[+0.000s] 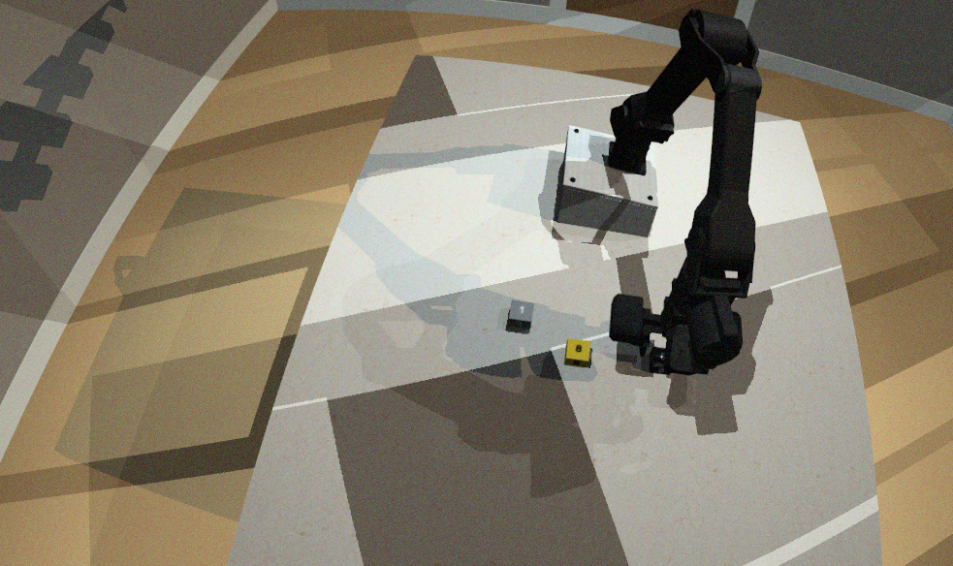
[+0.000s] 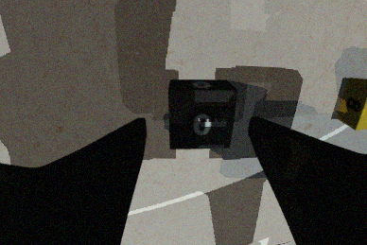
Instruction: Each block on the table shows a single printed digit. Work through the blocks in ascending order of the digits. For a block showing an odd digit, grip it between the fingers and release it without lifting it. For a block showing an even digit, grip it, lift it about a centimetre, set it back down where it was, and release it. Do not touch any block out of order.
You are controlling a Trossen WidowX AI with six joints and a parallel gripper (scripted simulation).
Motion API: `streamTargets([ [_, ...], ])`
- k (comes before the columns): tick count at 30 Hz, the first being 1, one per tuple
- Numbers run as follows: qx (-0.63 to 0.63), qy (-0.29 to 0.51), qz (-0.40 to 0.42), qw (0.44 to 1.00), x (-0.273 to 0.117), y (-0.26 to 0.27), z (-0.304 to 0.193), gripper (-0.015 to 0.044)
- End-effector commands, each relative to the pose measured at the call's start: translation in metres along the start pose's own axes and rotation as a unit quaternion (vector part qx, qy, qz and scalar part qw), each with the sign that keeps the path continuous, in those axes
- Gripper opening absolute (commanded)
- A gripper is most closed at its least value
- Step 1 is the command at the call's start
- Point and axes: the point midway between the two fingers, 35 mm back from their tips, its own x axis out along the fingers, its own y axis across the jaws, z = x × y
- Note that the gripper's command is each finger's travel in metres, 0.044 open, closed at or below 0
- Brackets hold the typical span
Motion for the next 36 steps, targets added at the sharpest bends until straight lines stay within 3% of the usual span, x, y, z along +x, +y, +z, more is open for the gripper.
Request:
streamTargets([
  [1,0.000,0.000,0.000,1.000,0.001,0.000,0.000,0.0383],
  [12,0.000,0.000,0.000,1.000,-0.036,0.000,0.000,0.0400],
  [14,0.000,0.000,0.000,1.000,-0.049,0.000,0.002,0.0348],
  [18,0.000,0.000,0.000,1.000,-0.113,0.000,0.001,0.0242],
  [23,0.000,0.000,0.000,1.000,-0.117,0.000,0.001,0.0120],
  [31,-0.001,-0.001,0.000,1.000,-0.117,-0.003,0.001,0.0120],
  [36,-0.001,-0.003,-0.006,1.000,-0.118,-0.073,0.002,0.0120],
])
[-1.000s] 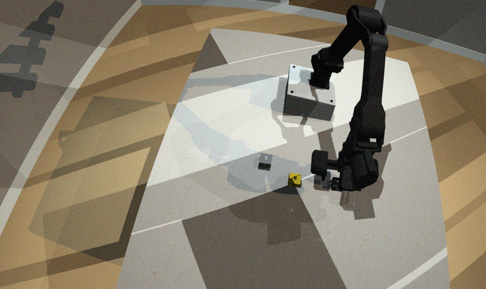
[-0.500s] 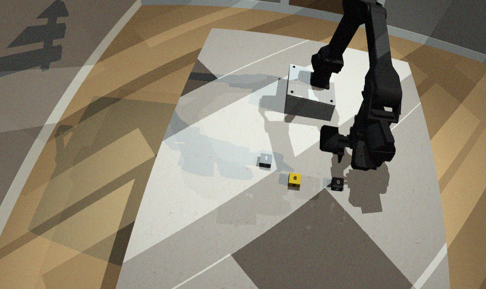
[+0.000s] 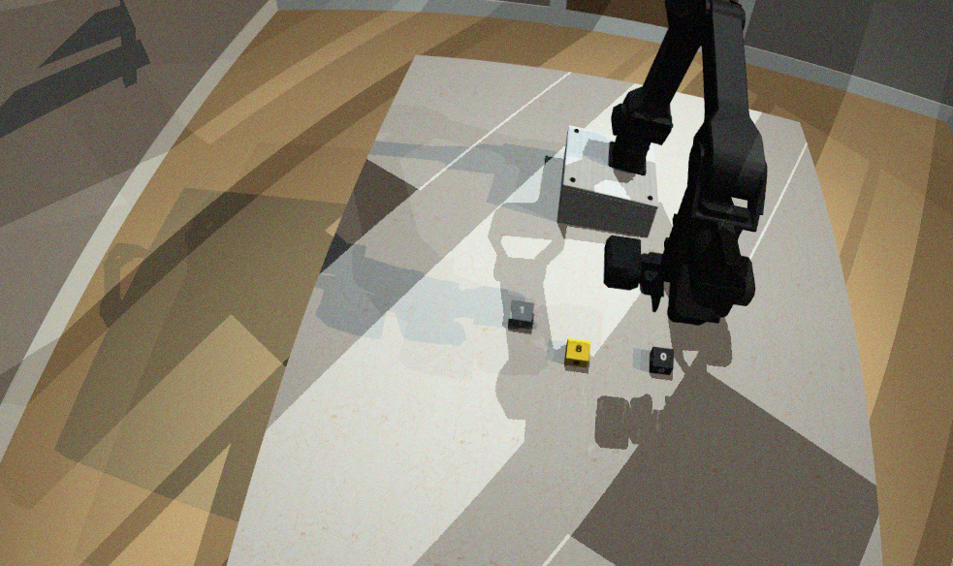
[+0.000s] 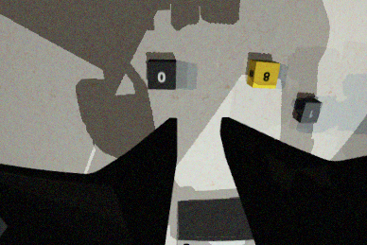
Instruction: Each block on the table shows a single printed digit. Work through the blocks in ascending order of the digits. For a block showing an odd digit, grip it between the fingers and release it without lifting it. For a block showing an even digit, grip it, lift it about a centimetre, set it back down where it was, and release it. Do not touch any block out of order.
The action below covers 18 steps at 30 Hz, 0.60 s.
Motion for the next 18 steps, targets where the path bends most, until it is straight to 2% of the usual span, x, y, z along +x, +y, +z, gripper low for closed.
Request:
streamTargets([
  [1,0.010,-0.001,-0.007,1.000,-0.001,-0.059,-0.005,0.0120],
  [9,0.011,0.003,-0.010,1.000,-0.001,-0.175,-0.047,0.0120],
  [16,0.012,0.004,-0.009,1.000,-0.001,-0.184,-0.053,0.0120],
  [18,0.012,0.004,-0.009,1.000,0.013,-0.185,-0.052,0.0173],
])
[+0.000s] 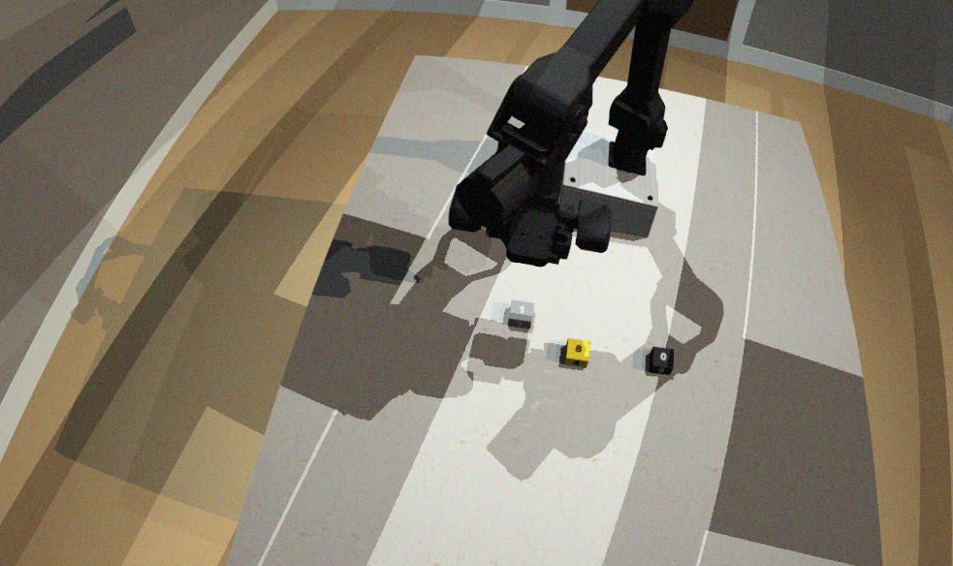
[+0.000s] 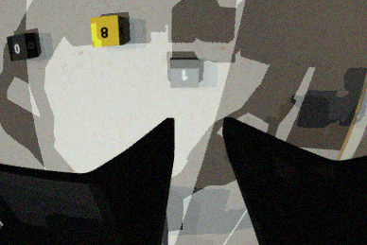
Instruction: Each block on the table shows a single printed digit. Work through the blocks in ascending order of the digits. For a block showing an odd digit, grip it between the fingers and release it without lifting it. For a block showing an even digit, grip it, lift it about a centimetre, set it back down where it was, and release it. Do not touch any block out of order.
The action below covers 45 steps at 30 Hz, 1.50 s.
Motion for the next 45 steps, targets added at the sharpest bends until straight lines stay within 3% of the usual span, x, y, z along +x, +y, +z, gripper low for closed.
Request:
streamTargets([
  [1,-0.006,0.002,0.001,1.000,0.030,-0.001,0.001,0.0199],
  [4,-0.006,0.003,0.002,1.000,0.077,0.001,-0.001,0.0278],
  [9,-0.006,0.003,0.002,1.000,0.080,0.001,-0.002,0.0400],
  [36,-0.006,0.003,0.002,1.000,0.117,0.001,-0.002,0.0400],
  [45,-0.006,0.003,0.002,1.000,0.117,0.001,-0.002,0.0164],
])
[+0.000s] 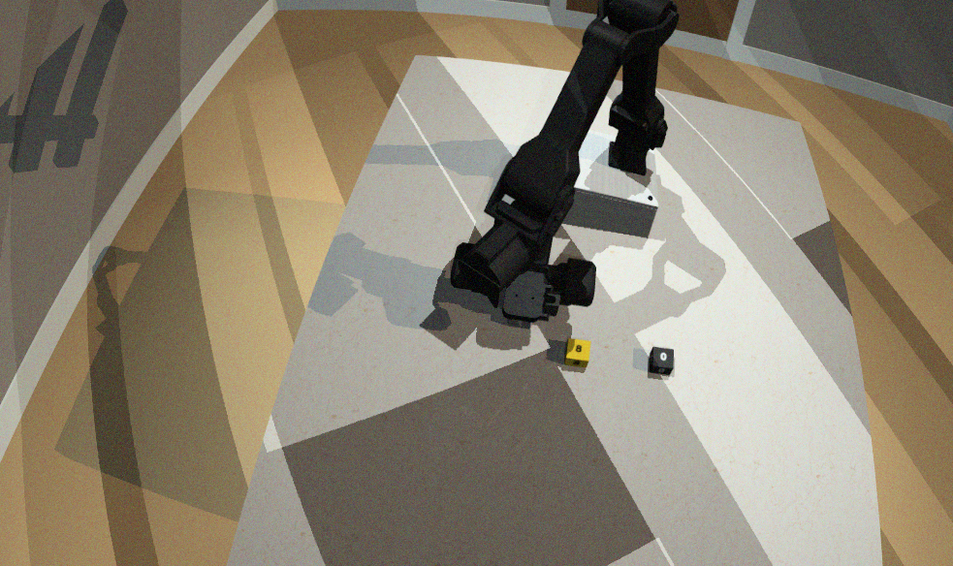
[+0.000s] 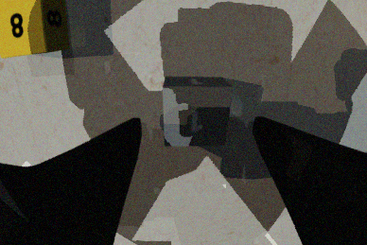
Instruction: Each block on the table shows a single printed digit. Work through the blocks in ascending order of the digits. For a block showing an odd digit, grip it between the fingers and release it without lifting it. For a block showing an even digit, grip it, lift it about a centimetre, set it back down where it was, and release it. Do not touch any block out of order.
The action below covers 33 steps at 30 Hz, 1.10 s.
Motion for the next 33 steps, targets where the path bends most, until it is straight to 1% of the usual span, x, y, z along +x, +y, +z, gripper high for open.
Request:
streamTargets([
  [1,0.003,0.000,0.001,1.000,0.0011,0.0002,-0.0001,0.0137],
  [2,0.003,0.000,0.001,1.000,0.0011,0.0002,-0.0001,0.0120],
  [33,0.003,0.000,0.001,1.000,0.0011,0.0002,-0.0001,0.0120],
])
